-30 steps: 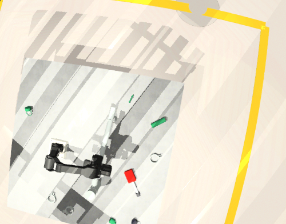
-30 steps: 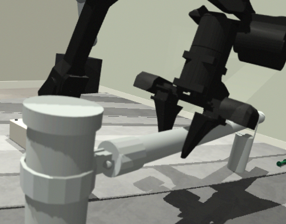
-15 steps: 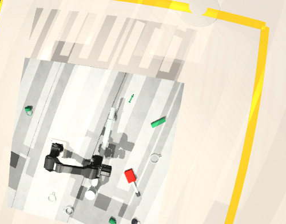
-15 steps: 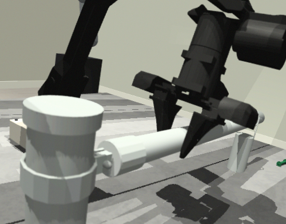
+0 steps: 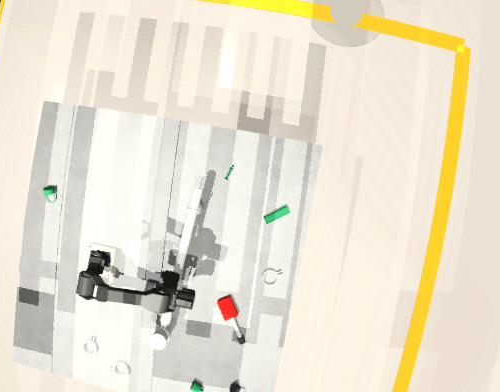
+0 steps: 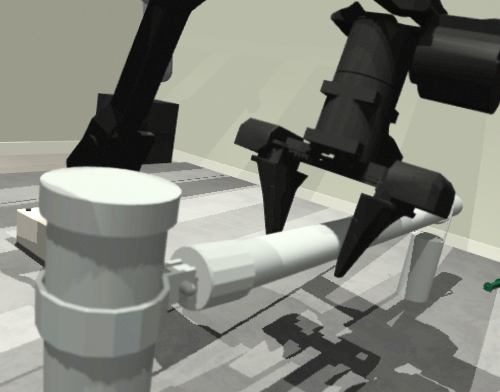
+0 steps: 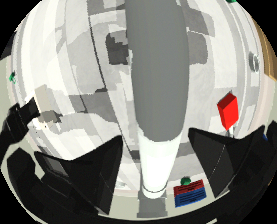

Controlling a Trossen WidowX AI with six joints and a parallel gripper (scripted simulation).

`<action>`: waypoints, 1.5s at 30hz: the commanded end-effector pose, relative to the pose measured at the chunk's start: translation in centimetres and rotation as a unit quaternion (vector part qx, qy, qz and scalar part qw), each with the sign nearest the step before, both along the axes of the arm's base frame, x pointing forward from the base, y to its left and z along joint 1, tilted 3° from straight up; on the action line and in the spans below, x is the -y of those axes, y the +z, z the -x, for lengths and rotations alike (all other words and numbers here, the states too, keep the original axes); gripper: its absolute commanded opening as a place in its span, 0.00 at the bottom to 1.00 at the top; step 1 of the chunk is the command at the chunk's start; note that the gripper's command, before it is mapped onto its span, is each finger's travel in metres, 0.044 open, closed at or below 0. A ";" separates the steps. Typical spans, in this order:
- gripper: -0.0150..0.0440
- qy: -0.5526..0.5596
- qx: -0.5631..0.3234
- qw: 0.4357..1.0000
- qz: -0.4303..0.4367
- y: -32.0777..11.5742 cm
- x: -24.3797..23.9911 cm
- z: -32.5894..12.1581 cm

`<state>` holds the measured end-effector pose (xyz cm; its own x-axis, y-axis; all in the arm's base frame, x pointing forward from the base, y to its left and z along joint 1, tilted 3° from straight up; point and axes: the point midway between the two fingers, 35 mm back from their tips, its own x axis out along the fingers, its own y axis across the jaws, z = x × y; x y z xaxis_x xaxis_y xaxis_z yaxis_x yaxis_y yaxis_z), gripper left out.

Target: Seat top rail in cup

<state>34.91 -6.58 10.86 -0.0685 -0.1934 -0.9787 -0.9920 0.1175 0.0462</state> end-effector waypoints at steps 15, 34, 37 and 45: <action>1.00 0.008 0.008 1.000 0.001 4.6 -3.4 -0.6; 1.00 0.020 0.012 1.000 0.002 7.6 -4.1 -0.5; 1.00 0.020 0.012 1.000 0.002 7.6 -4.1 -0.5; 1.00 0.020 0.012 1.000 0.002 7.6 -4.1 -0.5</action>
